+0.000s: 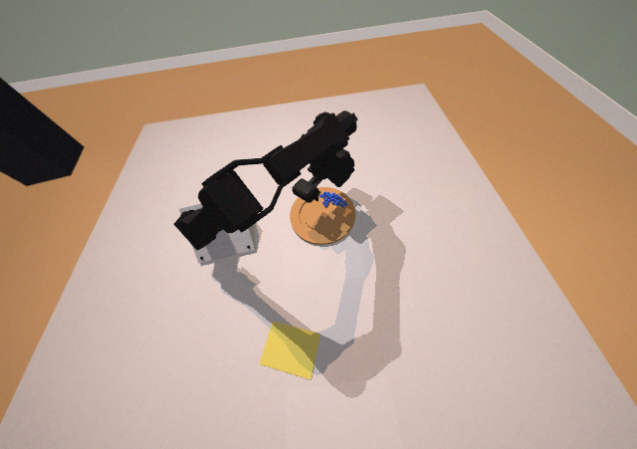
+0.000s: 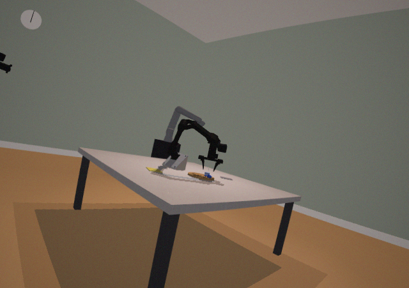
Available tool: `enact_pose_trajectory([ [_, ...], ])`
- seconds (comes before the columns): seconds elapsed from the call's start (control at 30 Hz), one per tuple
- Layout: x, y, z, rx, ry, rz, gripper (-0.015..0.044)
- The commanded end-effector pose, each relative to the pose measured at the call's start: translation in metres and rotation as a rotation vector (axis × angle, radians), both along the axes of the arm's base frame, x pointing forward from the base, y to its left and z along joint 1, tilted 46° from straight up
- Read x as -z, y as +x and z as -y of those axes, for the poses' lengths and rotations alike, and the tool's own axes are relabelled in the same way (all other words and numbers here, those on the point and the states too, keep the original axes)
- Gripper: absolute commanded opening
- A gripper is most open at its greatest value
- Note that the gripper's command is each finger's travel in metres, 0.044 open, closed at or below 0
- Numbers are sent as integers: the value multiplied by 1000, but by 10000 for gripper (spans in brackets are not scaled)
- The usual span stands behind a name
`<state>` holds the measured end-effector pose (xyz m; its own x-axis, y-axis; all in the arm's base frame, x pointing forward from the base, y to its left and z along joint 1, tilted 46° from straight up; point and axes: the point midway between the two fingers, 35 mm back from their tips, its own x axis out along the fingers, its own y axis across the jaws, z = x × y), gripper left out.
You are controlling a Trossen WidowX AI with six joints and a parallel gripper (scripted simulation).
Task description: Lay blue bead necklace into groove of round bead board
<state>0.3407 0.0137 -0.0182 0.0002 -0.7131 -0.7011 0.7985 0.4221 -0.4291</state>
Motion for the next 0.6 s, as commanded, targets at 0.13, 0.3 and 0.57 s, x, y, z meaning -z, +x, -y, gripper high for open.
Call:
enact_pose_trajectory([
  [0.13,3,8,-8,387,0,366,380],
  [0.3,3,8,-8,387,0,366,380],
  [0.57,9,8,-2,387,0,366,380],
])
